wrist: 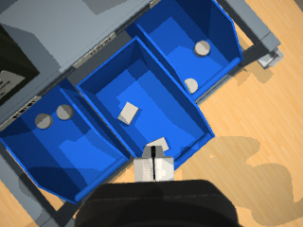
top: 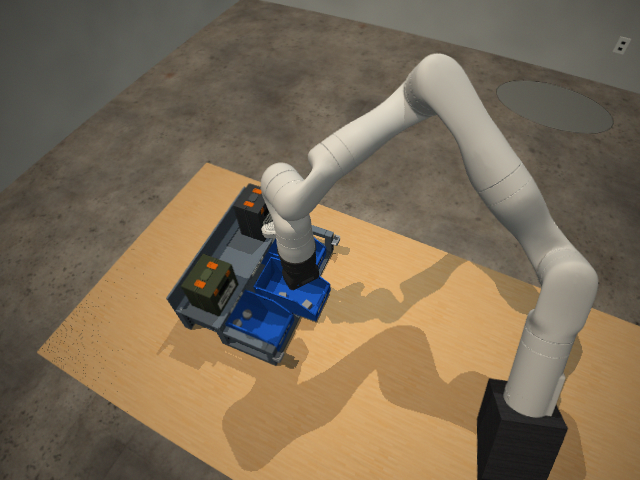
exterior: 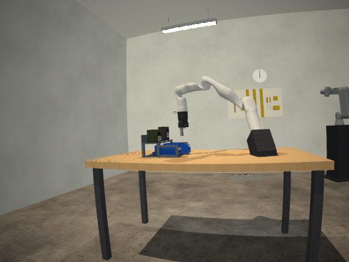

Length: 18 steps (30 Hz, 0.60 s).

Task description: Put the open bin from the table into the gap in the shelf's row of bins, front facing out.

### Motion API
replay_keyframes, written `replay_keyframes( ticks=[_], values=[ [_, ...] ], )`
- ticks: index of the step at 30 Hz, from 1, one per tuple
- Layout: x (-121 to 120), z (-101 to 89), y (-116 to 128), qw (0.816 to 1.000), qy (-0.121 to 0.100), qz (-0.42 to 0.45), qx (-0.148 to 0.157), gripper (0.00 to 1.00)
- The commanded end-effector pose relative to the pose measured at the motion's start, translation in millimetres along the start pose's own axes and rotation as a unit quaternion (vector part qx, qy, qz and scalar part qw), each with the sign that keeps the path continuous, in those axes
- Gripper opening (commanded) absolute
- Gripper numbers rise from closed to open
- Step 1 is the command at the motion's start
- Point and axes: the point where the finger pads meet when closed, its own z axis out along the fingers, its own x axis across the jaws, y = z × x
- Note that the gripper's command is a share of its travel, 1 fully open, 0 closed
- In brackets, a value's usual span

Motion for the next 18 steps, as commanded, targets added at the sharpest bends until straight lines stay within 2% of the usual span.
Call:
replay_keyframes(
  ticks=[1, 6, 18],
  values=[
    [7.2, -1.5, 4.1, 0.999, -0.006, 0.053, 0.005, 0.00],
    [14.4, 0.8, 8.2, 0.995, -0.007, 0.095, 0.006, 0.00],
    [43.9, 9.6, 26.7, 0.958, -0.011, 0.288, 0.004, 0.00]
  ],
)
